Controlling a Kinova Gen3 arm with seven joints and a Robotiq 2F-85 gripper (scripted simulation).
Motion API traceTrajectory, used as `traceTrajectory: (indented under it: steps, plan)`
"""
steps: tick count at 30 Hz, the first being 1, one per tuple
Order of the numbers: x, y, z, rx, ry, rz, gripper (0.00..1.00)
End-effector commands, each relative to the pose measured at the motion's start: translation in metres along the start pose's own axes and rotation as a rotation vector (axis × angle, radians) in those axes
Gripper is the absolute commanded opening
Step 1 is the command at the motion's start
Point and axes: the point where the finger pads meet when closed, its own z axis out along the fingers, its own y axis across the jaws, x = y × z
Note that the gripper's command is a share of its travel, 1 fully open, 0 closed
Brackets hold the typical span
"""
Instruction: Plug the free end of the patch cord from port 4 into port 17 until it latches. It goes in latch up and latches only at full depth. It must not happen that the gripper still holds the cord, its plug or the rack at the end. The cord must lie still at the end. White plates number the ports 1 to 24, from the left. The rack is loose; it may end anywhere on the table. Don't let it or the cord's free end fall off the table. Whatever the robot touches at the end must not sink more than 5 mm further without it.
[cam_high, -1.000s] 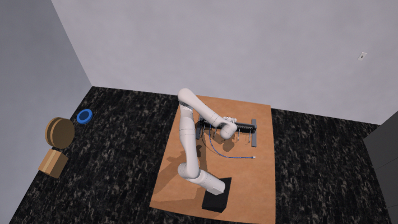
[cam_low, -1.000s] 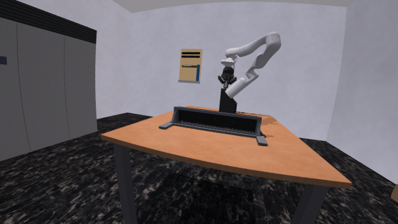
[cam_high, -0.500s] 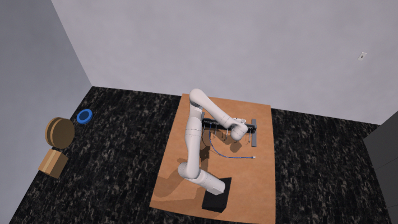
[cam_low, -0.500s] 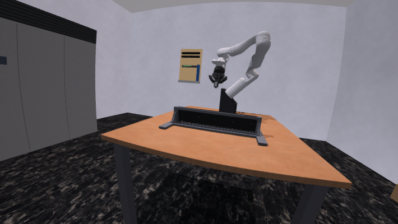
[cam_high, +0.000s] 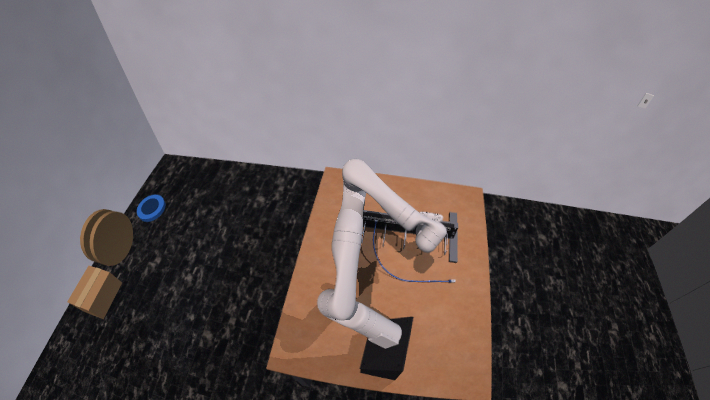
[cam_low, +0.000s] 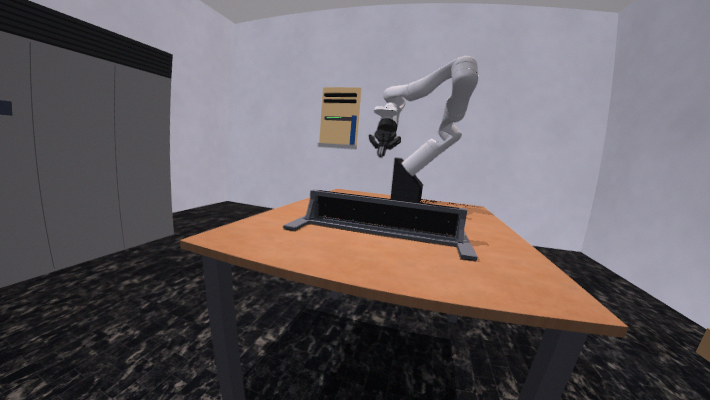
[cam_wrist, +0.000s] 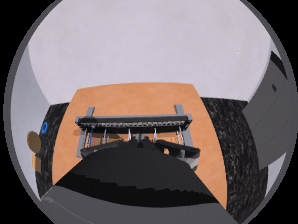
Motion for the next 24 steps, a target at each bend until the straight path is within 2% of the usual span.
traceTrajectory:
  steps: [1,6,15,17,24]
  plan:
    - [0.002,0.0,0.003,0.005,0.005,-0.007,0.0]
    - [0.002,0.0,0.022,0.005,0.005,-0.008,0.0]
    - [0.003,-0.001,0.085,0.006,0.006,-0.008,0.0]
    - [0.003,-0.001,0.085,0.006,0.006,-0.008,0.0]
    - [0.003,-0.002,0.128,0.007,0.006,-0.008,0.0]
